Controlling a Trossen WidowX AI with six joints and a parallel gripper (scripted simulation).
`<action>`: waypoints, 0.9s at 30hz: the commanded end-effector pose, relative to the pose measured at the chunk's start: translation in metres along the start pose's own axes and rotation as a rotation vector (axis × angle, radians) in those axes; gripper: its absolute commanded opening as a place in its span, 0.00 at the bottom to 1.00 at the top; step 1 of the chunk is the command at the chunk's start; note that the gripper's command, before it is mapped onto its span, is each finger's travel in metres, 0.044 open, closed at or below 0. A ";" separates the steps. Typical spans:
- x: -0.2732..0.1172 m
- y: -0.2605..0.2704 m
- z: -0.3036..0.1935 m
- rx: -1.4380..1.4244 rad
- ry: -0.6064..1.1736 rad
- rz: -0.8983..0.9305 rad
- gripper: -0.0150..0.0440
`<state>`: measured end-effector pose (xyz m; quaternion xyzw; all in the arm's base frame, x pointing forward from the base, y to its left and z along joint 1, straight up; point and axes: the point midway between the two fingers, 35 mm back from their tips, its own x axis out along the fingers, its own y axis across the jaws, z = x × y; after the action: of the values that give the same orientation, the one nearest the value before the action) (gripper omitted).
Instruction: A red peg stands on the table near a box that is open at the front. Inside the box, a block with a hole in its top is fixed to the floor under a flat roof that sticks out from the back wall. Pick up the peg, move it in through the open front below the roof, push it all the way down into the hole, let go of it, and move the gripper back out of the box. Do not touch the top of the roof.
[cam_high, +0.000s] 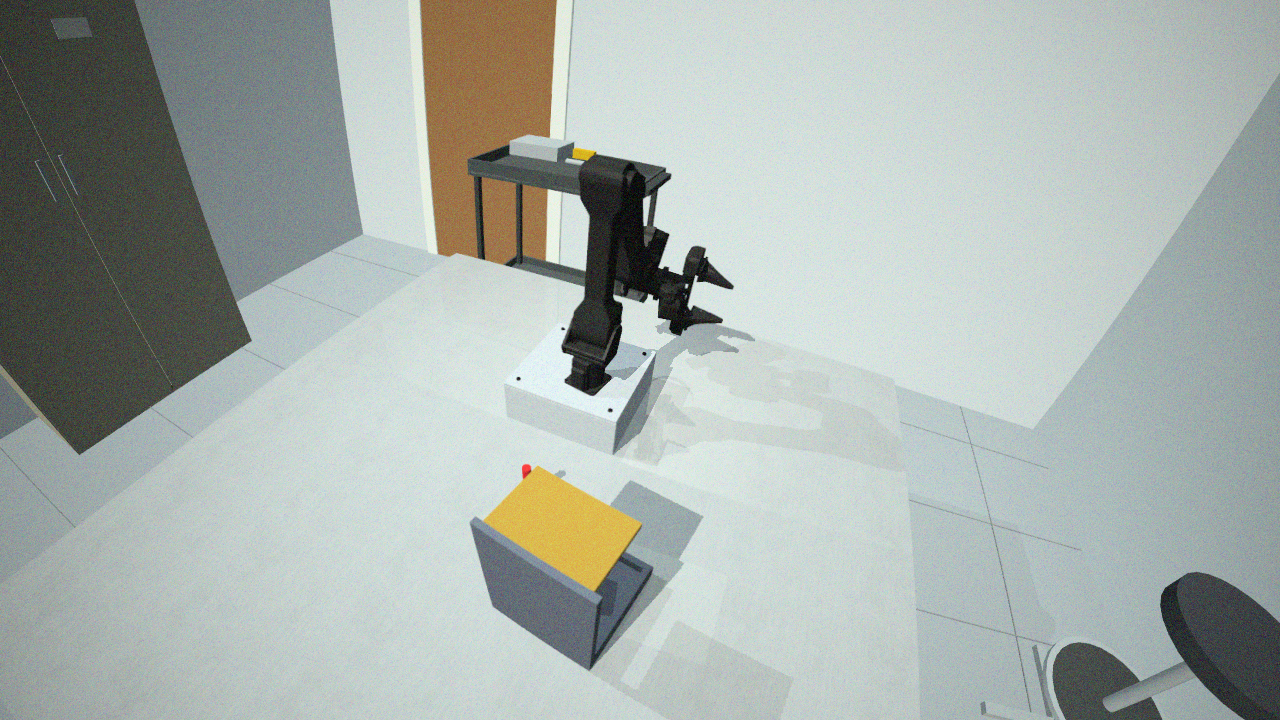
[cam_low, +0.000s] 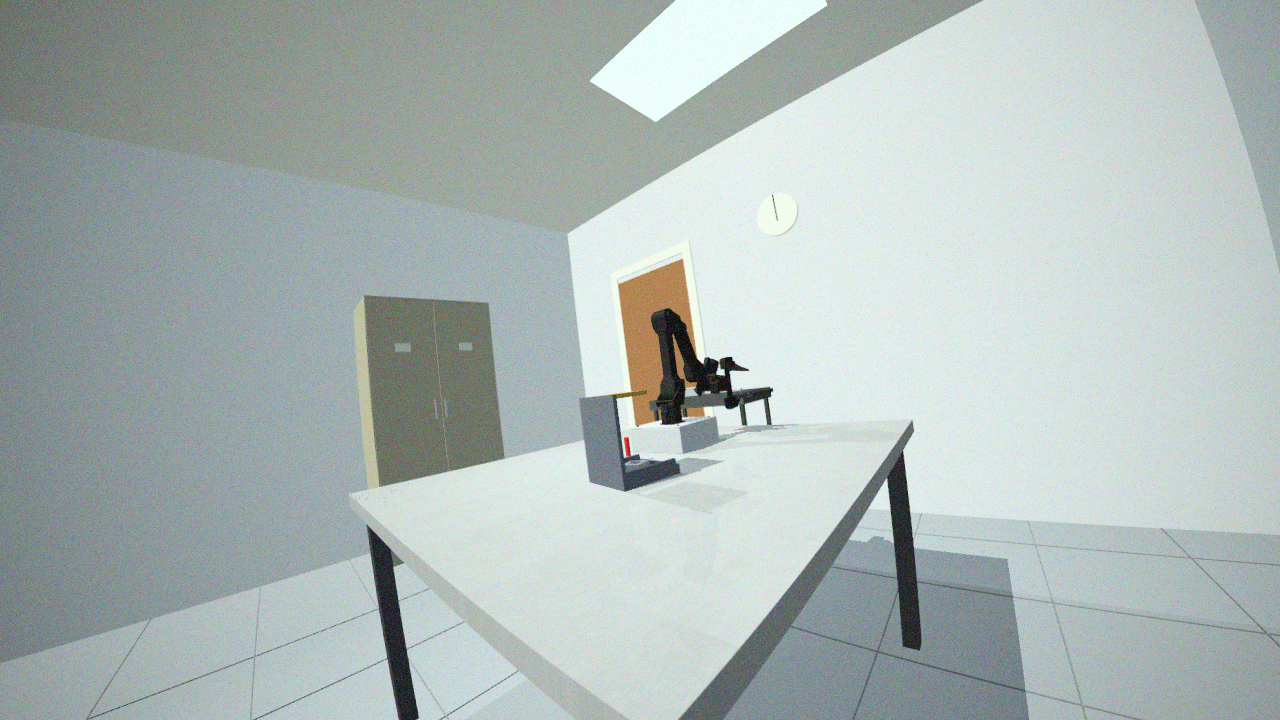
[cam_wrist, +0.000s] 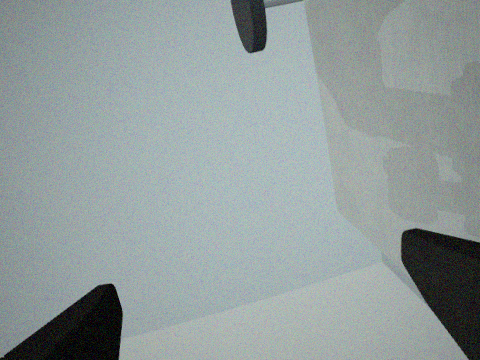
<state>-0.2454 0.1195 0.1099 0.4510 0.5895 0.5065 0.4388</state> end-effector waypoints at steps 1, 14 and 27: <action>0.000 0.000 -0.001 -0.002 0.004 -0.002 0.98; -0.041 -0.008 -0.038 -0.256 0.256 -0.061 1.00; -0.095 -0.015 -0.058 -0.566 0.506 -0.019 1.00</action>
<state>-0.2827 0.0280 0.1054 0.2008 0.5373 0.7117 0.4055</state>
